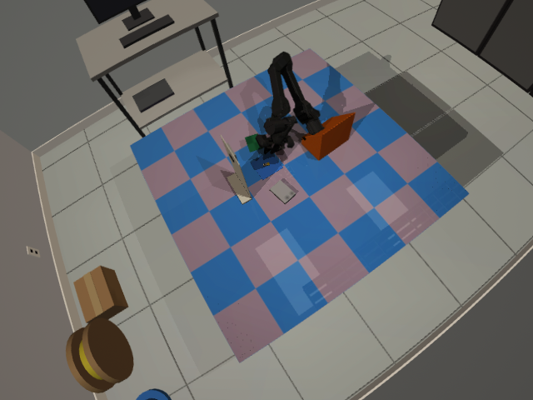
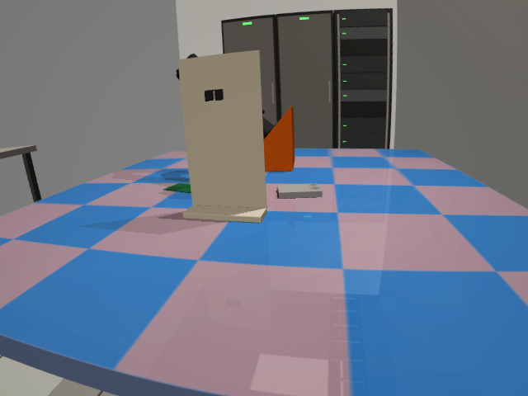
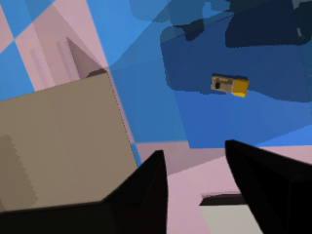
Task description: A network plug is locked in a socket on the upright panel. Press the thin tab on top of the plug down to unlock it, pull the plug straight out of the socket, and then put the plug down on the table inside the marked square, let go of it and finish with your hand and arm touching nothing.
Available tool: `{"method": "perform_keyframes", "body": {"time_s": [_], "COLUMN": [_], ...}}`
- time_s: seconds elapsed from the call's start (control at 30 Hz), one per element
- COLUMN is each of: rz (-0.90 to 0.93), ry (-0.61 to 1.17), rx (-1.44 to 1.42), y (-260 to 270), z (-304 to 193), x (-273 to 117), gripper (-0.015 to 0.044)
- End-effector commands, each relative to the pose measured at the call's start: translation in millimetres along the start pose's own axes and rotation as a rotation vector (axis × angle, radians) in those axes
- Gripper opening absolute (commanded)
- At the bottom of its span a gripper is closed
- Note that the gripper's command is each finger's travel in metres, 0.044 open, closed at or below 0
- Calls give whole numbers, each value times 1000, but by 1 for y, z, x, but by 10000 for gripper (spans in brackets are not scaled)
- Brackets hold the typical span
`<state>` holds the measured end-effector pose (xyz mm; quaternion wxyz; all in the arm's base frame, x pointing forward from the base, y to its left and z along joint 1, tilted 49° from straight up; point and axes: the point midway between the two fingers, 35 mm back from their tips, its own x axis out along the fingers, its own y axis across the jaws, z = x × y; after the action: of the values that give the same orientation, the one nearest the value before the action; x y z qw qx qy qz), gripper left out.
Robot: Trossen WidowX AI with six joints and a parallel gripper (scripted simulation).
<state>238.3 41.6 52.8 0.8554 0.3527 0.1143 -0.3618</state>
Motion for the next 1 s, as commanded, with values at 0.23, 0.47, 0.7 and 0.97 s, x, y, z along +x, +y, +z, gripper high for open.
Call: {"method": "perform_keyframes", "body": {"time_s": [0.23,0.47,0.7,0.97], "rz": [17,4,0,-1], "ry": [-8,2,9,11], "rx": [12,0,2,4], "y": [8,11,22,35], "z": [5,1,-2,-3], "x": [-11,-16,-29,-47], "gripper": [156,156,156,156]}}
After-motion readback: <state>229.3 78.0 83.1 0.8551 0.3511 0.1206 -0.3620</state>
